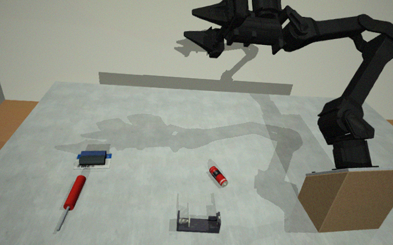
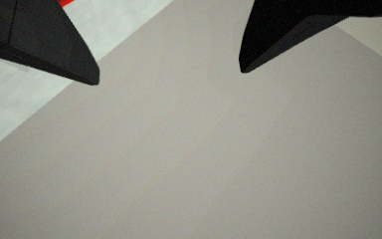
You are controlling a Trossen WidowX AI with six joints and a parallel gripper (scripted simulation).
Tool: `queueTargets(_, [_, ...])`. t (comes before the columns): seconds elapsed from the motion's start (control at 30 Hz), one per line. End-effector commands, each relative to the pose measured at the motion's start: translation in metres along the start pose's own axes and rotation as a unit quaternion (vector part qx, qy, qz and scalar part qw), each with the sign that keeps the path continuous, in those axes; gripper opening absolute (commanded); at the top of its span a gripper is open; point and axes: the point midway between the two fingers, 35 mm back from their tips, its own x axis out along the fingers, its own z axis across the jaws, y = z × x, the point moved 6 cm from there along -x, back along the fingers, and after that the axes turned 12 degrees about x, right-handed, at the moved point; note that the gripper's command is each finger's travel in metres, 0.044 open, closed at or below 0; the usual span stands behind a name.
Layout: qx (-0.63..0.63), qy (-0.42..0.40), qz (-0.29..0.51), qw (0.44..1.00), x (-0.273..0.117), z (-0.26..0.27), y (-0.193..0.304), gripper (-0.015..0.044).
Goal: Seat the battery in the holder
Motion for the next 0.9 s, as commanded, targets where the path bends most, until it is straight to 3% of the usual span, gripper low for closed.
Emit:
queueTargets(0.0, [0.005,0.007,0.007,1.000,0.002,-0.002,0.003,0.0374])
queueTargets(0.2, [0.127,0.219,0.151,0.956,0.027,-0.057,0.072,0.0232])
queueTargets(0.4, [0.187,0.468,0.231,0.832,0.016,-0.115,0.141,0.0232])
queueTargets(0.57, [0.162,0.655,0.240,0.698,-0.015,-0.155,0.183,0.0232])
queueTargets(0.63, [0.150,0.684,0.237,0.674,-0.022,-0.161,0.188,0.0232])
queueTargets(0.87, [0.149,0.686,0.236,0.672,-0.022,-0.161,0.189,0.0232])
